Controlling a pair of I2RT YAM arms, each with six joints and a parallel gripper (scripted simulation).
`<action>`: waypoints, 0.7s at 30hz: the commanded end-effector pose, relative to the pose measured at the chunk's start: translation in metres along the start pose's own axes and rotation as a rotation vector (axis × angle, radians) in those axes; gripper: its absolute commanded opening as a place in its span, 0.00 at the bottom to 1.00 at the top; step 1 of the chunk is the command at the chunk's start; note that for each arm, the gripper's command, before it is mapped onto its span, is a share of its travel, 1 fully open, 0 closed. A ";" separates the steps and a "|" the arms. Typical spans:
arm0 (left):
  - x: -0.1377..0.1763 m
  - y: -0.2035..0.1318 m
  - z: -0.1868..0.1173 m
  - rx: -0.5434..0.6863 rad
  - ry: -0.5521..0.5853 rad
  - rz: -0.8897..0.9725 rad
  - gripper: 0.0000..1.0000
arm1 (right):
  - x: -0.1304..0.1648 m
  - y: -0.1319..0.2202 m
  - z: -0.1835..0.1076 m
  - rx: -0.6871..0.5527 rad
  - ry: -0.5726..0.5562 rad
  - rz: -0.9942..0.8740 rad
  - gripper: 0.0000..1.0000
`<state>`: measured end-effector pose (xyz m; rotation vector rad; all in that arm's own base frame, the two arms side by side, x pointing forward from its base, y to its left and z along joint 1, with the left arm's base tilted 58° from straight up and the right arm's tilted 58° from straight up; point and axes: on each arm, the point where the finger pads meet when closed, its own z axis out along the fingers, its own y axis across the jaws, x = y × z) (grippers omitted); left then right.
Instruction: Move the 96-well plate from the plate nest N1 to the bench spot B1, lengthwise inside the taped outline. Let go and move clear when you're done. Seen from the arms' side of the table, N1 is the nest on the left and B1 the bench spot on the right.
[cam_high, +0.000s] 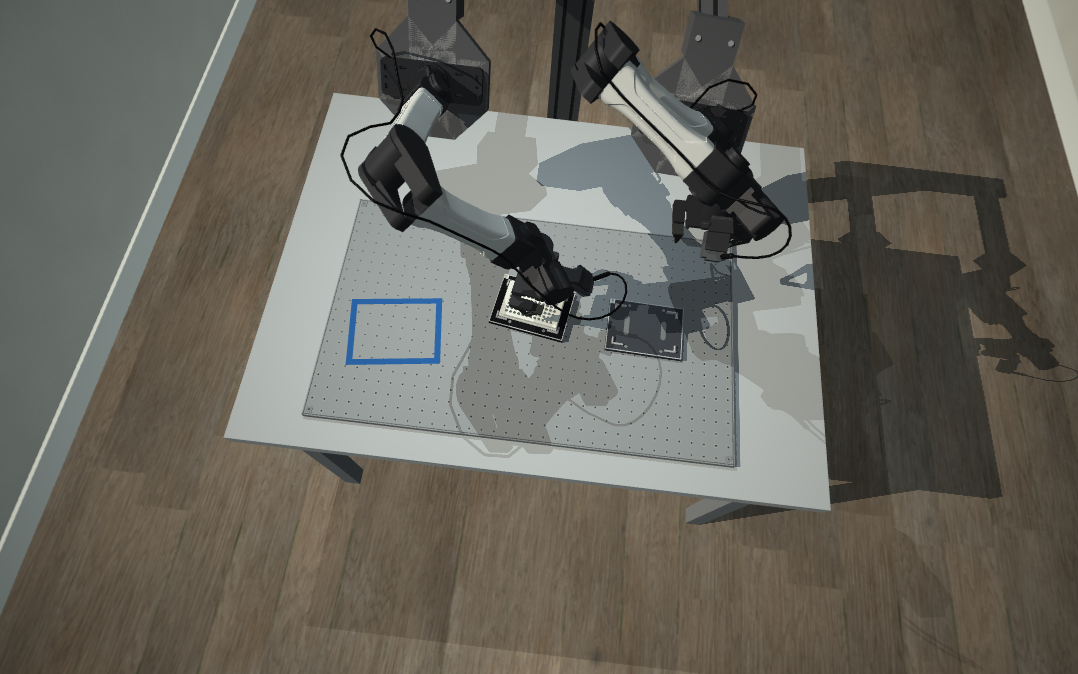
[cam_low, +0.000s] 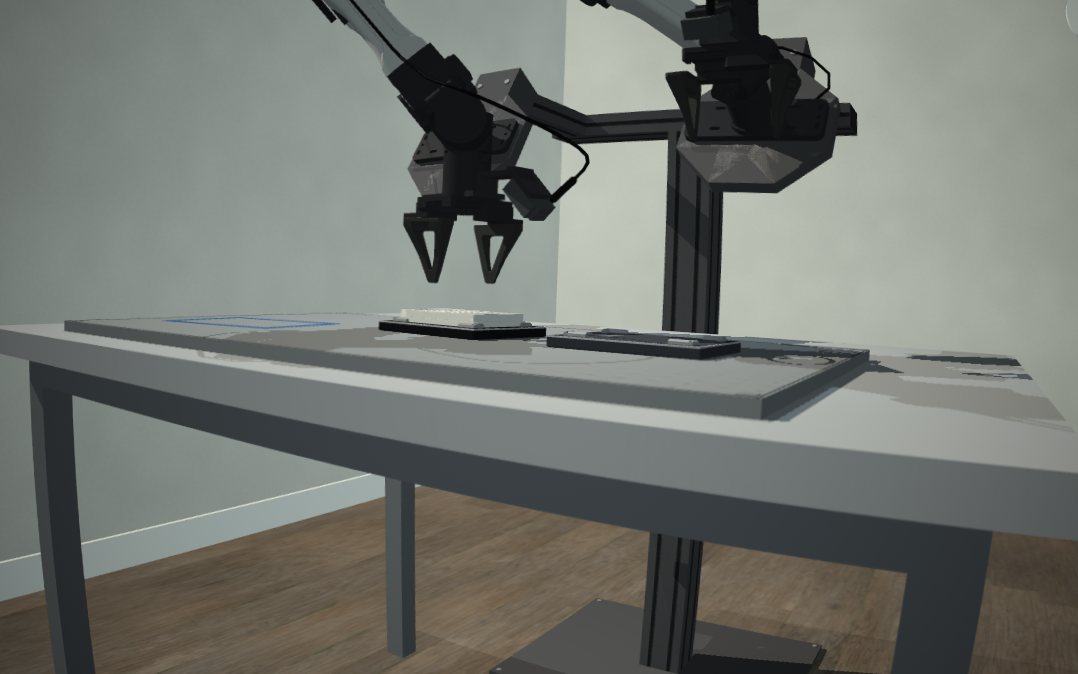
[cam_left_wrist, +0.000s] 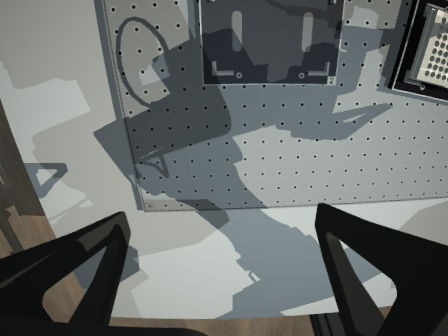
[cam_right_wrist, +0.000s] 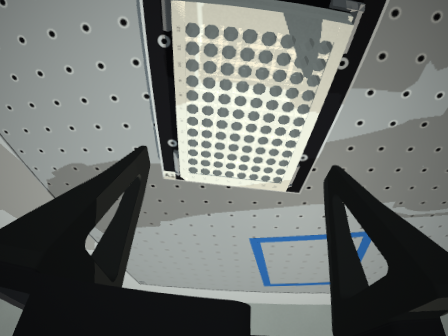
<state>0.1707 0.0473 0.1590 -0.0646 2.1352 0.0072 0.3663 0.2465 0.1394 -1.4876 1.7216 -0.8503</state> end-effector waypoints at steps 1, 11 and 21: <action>-0.002 -0.001 -0.001 0.005 -0.007 0.009 1.00 | -0.003 -0.006 0.010 0.009 -0.007 0.009 1.00; -0.002 -0.001 -0.001 0.005 -0.007 0.009 1.00 | -0.003 -0.006 0.025 0.009 -0.007 0.008 1.00; -0.002 -0.001 -0.001 0.005 -0.007 0.009 1.00 | -0.003 -0.006 0.039 0.009 -0.007 0.008 1.00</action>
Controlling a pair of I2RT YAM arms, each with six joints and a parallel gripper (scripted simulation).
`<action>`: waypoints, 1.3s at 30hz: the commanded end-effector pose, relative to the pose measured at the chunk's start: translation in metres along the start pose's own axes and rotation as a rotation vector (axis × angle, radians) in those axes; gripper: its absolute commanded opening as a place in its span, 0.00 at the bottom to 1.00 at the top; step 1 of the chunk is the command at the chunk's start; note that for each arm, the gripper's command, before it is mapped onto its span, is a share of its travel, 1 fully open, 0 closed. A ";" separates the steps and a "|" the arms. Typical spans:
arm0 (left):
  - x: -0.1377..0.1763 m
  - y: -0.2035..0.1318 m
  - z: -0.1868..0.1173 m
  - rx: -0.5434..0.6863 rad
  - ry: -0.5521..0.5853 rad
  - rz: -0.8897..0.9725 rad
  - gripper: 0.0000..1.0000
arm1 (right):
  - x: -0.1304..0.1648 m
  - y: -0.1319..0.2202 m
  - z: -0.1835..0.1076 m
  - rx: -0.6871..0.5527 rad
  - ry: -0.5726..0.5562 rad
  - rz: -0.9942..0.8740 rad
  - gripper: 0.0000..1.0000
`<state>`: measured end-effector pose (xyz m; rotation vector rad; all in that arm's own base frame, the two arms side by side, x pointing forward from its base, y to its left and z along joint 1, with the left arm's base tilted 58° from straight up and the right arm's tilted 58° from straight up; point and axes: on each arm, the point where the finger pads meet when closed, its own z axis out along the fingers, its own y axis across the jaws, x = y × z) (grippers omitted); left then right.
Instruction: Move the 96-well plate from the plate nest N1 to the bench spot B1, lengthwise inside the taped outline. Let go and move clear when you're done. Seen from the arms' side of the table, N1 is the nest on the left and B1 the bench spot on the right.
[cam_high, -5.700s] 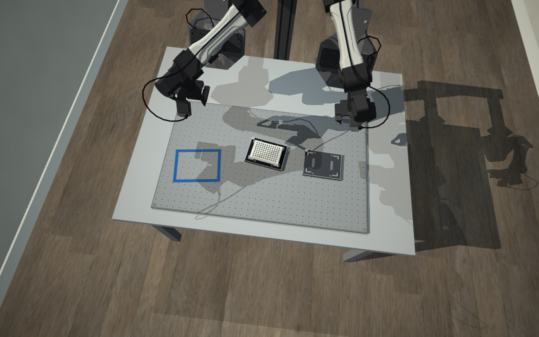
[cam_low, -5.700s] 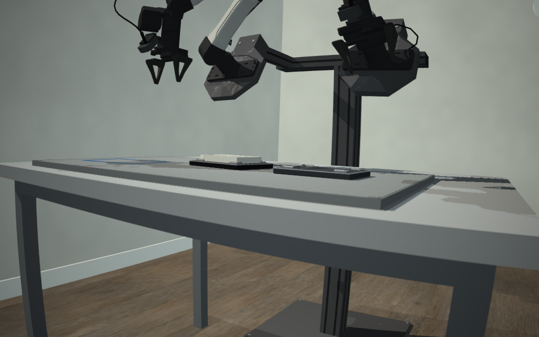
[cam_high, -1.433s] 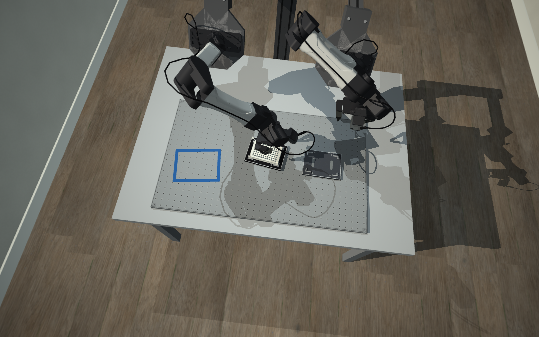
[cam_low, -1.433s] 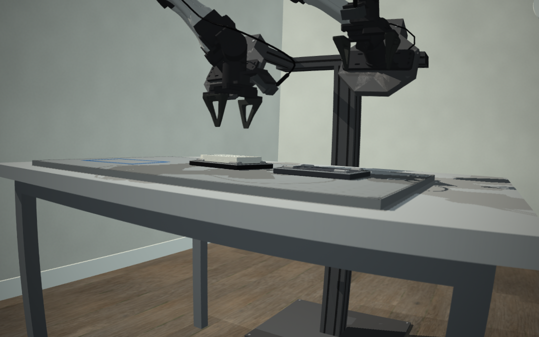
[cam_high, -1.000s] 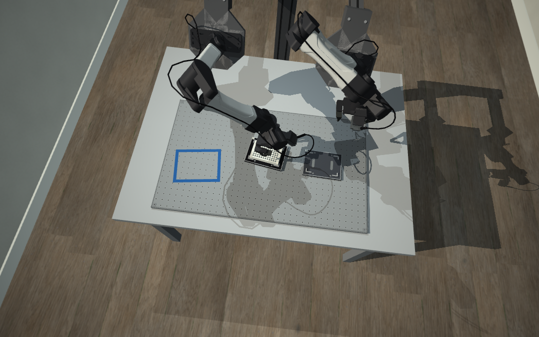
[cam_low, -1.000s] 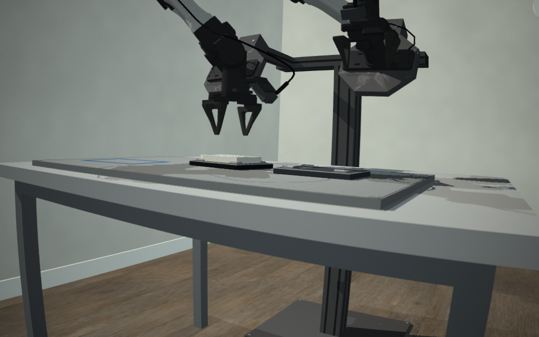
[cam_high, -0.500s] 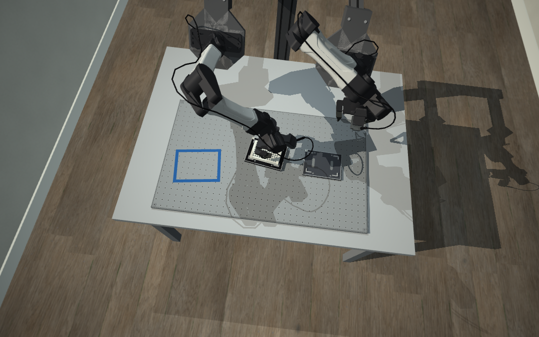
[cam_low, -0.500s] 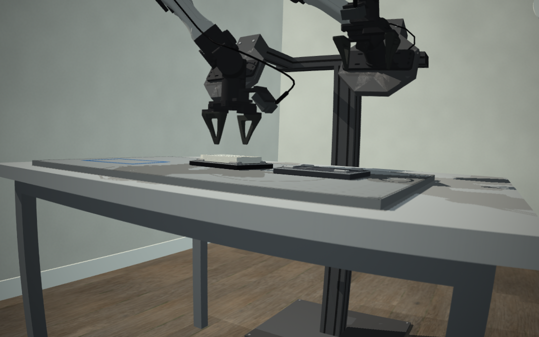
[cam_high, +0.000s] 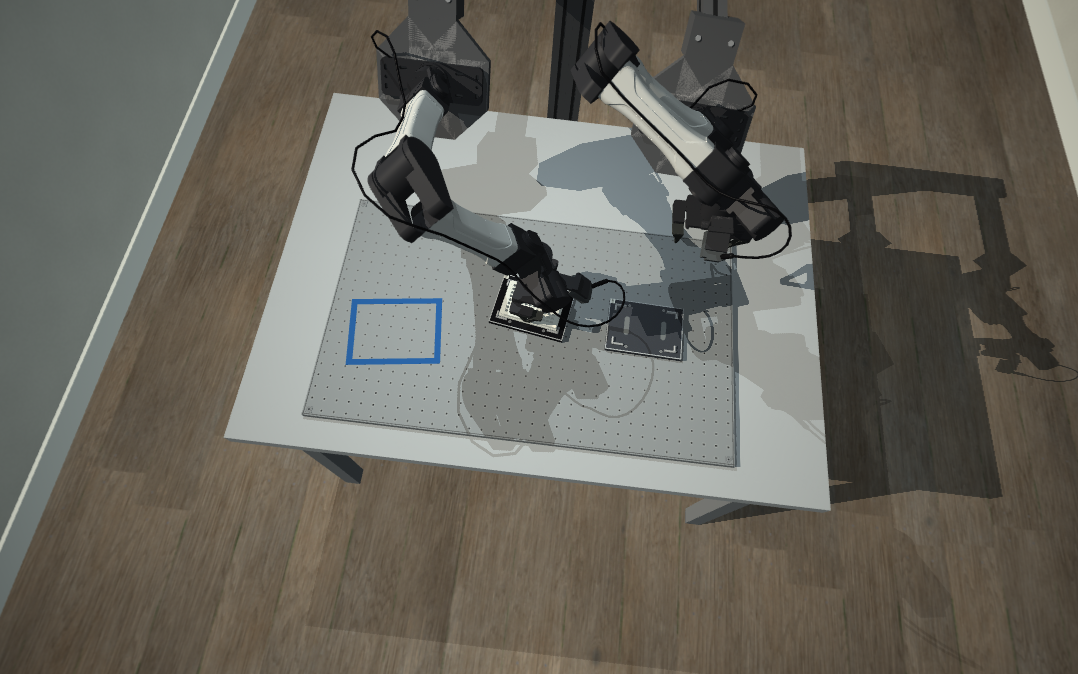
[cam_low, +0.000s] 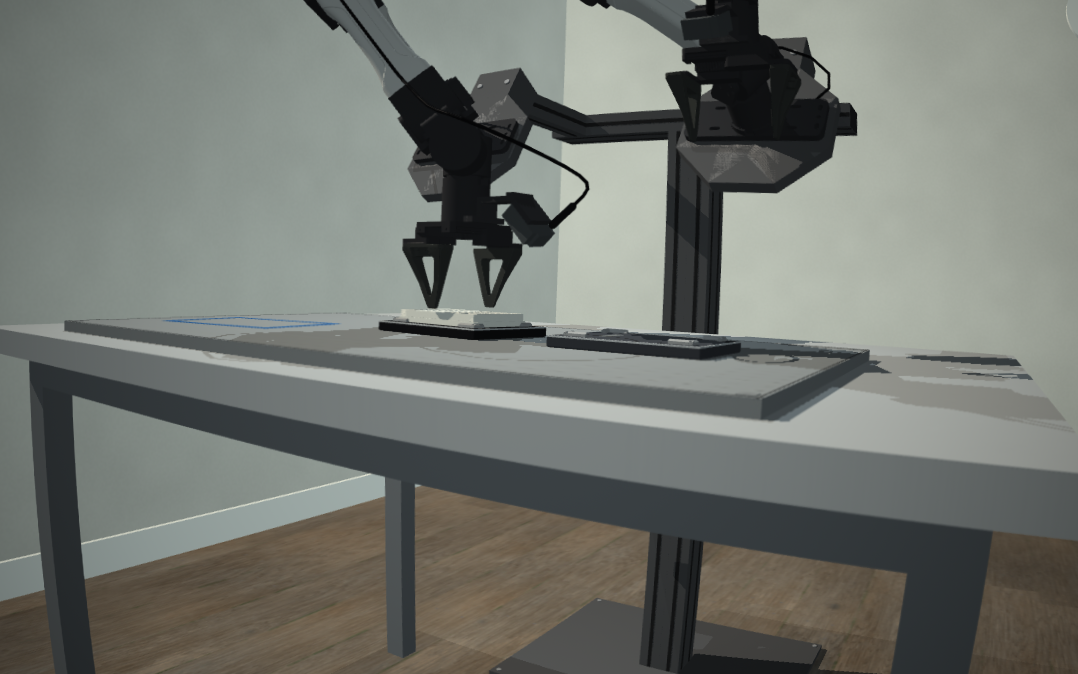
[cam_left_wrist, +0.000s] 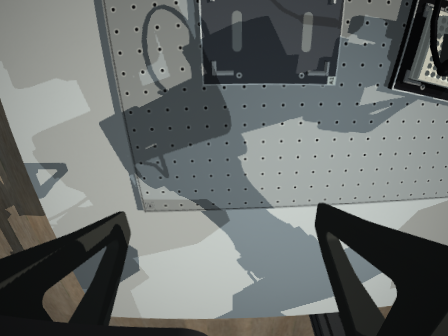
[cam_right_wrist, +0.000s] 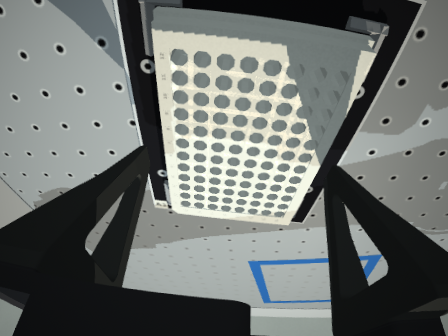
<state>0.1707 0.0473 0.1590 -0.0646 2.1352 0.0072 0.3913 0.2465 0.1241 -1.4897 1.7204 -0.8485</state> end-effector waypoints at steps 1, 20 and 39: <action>-0.002 -0.001 -0.001 0.005 -0.007 0.009 1.00 | -0.001 -0.006 0.011 0.010 -0.005 0.009 1.00; -0.002 -0.001 -0.001 0.005 -0.007 0.009 1.00 | -0.004 -0.006 0.016 0.014 -0.015 0.006 1.00; -0.002 -0.001 -0.001 0.005 -0.007 0.009 1.00 | -0.003 -0.005 0.016 0.014 -0.015 0.006 1.00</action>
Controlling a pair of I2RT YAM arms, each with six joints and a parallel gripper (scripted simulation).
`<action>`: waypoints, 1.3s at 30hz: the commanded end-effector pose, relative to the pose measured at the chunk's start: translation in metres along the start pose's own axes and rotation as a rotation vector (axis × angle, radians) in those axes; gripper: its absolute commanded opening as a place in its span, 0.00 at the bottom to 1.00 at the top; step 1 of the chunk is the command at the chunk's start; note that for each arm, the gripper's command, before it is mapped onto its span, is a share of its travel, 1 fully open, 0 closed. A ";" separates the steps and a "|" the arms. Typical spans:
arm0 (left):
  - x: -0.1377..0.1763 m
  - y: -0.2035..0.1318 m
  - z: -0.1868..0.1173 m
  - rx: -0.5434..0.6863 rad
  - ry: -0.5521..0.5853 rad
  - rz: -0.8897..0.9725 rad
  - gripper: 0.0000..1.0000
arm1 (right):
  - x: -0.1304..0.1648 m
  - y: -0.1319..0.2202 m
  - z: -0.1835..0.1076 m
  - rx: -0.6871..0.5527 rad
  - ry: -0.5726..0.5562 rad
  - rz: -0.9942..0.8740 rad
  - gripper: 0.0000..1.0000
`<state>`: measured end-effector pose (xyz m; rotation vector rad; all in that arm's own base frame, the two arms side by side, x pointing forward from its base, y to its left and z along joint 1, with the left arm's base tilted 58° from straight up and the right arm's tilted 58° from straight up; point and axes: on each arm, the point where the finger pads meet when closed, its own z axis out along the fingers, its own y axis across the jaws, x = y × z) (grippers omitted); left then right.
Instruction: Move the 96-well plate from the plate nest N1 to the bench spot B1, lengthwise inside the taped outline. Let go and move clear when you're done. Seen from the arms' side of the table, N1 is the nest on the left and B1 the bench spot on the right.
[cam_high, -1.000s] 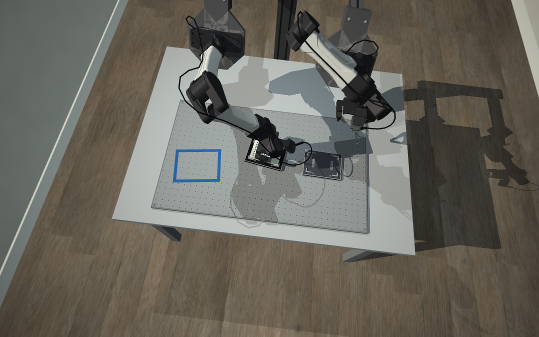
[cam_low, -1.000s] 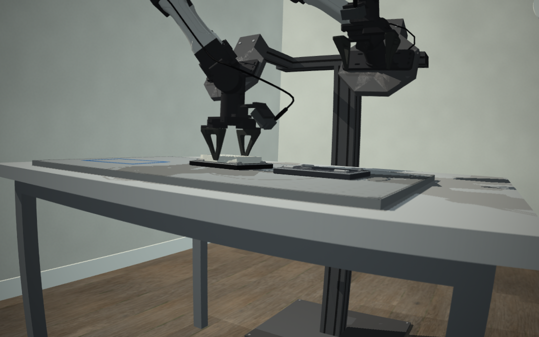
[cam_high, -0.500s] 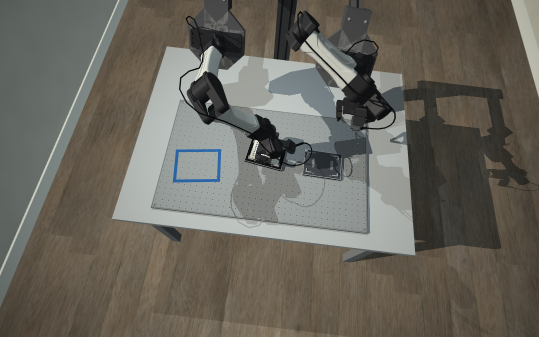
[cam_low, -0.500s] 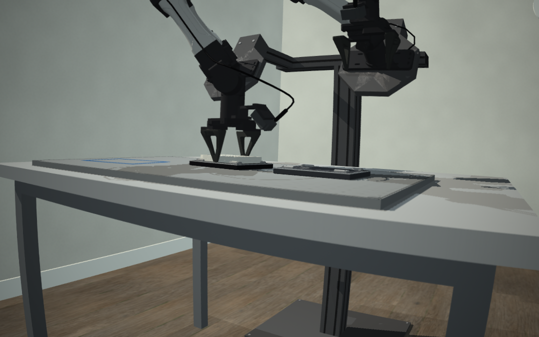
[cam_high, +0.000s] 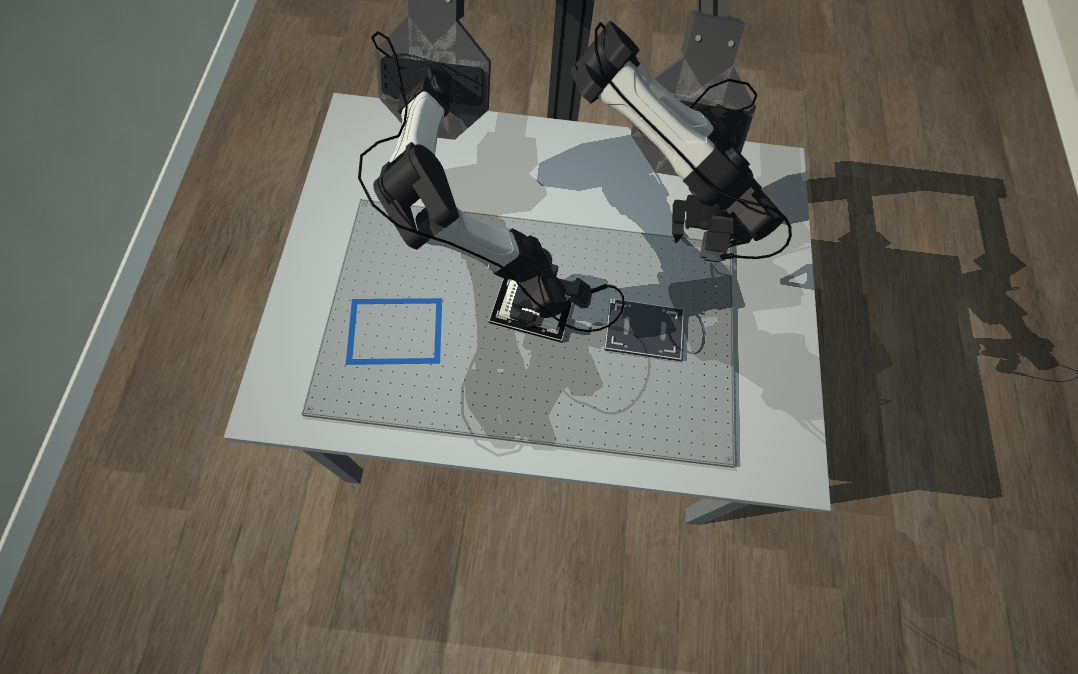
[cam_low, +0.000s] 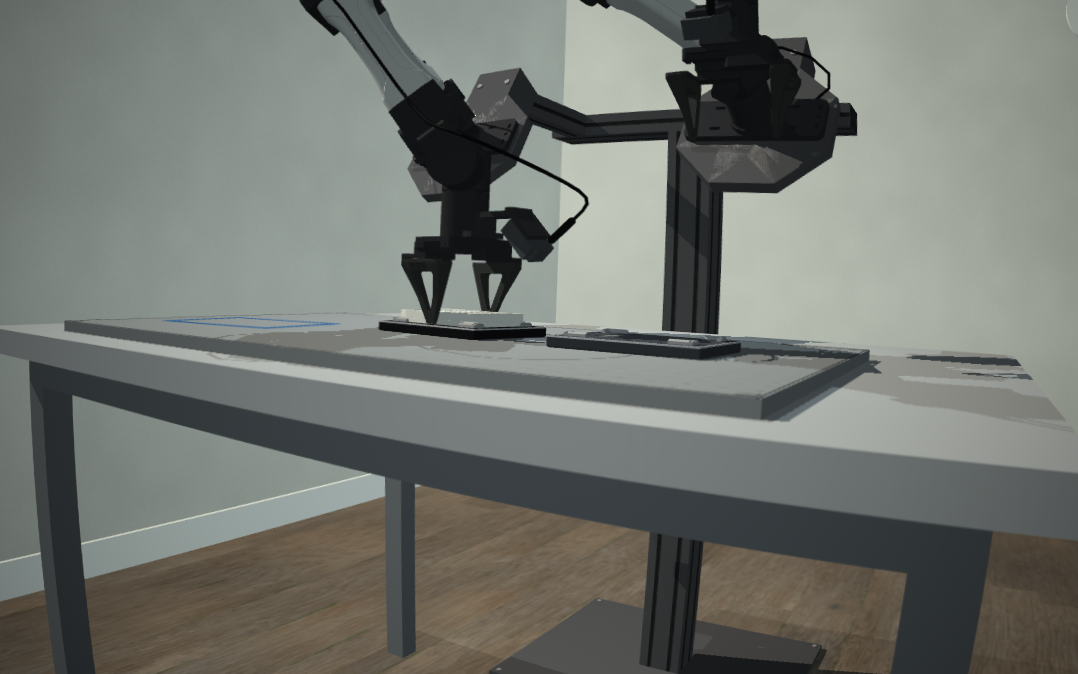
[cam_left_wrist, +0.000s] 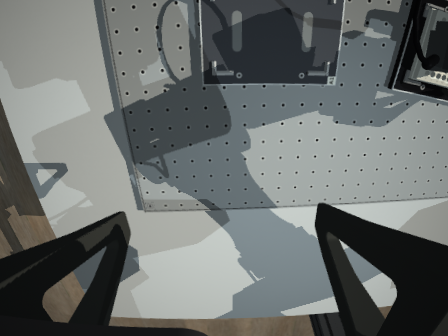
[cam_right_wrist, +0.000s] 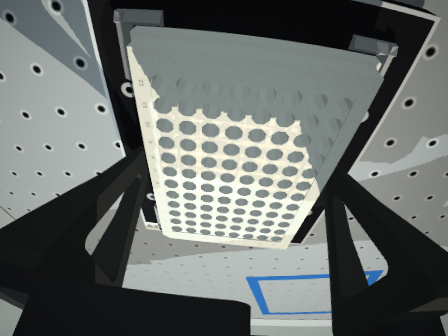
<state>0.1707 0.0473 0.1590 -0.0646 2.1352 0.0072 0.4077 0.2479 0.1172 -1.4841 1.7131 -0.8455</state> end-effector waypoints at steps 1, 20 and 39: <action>-0.002 -0.001 -0.001 0.005 -0.007 0.009 1.00 | -0.001 -0.002 -0.002 0.008 -0.008 0.003 1.00; -0.002 -0.001 -0.001 0.005 -0.007 0.009 1.00 | 0.001 -0.001 -0.002 0.008 -0.008 0.003 1.00; -0.002 -0.001 -0.001 0.005 -0.007 0.009 1.00 | 0.001 0.000 -0.002 0.008 -0.008 0.003 0.00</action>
